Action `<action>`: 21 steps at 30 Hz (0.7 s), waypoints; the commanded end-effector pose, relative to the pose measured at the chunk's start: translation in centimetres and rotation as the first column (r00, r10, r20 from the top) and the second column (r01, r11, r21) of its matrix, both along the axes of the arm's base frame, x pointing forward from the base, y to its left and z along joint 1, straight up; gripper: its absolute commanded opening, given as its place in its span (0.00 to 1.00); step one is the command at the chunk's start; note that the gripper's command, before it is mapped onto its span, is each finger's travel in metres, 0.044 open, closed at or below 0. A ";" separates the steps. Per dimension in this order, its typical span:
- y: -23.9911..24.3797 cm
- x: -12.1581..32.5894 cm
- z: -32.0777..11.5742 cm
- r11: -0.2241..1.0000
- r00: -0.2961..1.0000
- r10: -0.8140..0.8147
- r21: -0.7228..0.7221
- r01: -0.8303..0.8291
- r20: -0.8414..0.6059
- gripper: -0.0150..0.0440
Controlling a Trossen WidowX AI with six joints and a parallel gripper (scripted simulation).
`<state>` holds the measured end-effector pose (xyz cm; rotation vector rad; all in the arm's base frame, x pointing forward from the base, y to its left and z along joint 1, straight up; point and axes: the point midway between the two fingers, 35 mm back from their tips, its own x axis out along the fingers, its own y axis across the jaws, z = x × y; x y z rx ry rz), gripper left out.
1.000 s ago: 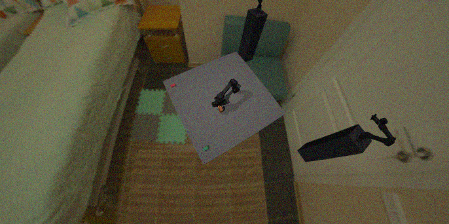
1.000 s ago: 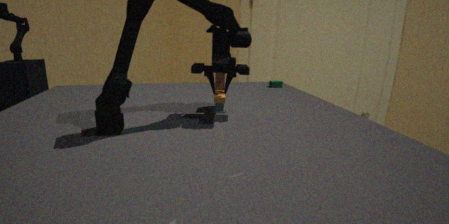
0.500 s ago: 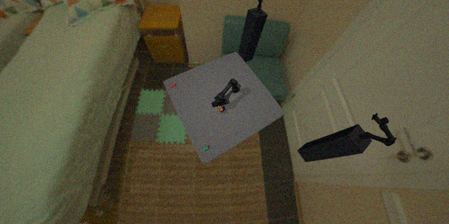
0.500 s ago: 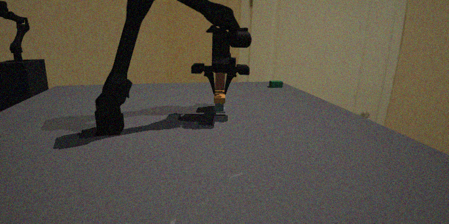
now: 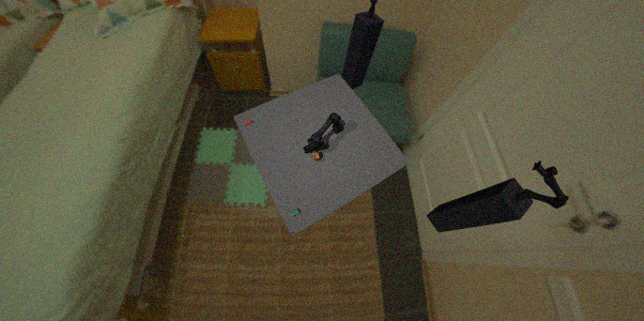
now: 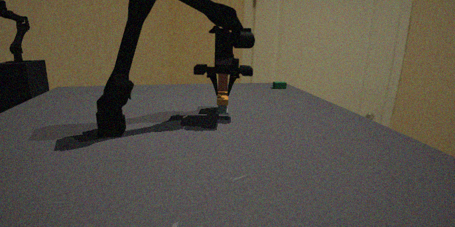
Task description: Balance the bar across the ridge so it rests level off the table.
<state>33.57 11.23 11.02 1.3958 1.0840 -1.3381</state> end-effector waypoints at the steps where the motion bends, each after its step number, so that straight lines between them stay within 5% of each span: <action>1: 0.0 0.0 -0.2 1.000 1.000 -0.002 0.000 0.002 0.000 0.25; 21: 0.0 0.0 -0.4 1.000 1.000 -0.002 0.000 0.002 0.000 0.25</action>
